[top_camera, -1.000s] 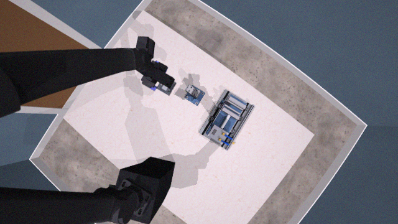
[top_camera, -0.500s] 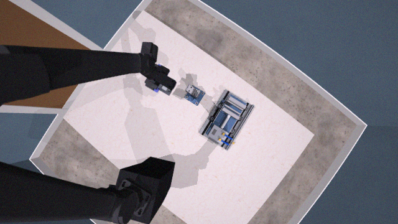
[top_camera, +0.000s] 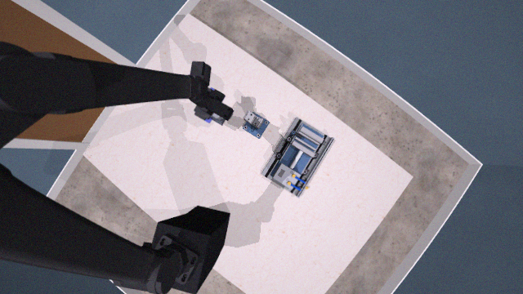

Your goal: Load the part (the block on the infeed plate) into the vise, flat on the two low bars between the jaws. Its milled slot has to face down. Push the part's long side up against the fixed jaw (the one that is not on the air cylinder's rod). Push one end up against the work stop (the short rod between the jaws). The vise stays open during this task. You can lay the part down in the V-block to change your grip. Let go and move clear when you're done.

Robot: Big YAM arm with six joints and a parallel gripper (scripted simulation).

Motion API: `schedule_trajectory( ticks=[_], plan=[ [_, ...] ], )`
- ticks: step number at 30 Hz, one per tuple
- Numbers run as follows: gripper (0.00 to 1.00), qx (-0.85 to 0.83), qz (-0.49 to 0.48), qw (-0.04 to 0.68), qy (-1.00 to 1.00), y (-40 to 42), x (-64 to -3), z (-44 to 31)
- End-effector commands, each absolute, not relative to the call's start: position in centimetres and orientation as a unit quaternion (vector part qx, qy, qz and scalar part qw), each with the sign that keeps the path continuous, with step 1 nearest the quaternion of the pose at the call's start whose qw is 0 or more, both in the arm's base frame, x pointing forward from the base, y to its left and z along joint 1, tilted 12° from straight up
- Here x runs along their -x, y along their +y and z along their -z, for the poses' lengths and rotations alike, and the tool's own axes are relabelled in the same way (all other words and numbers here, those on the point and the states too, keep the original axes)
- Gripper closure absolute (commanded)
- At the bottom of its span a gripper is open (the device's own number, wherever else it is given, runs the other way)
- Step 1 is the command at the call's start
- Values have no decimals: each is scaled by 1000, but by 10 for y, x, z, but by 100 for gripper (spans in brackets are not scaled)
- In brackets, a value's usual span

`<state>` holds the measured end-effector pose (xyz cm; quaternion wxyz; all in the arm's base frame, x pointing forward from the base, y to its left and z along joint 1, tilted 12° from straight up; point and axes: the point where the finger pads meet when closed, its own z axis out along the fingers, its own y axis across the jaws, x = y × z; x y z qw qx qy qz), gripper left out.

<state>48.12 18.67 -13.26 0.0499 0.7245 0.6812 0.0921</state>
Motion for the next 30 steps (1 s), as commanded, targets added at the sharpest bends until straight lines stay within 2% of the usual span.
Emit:
schedule_trajectory(
  ticks=[1,30],
  plan=[
    [19,-724,-103,55,680,187,-498,139],
    [19,-723,-101,53,681,189,-505,183]
  ],
)
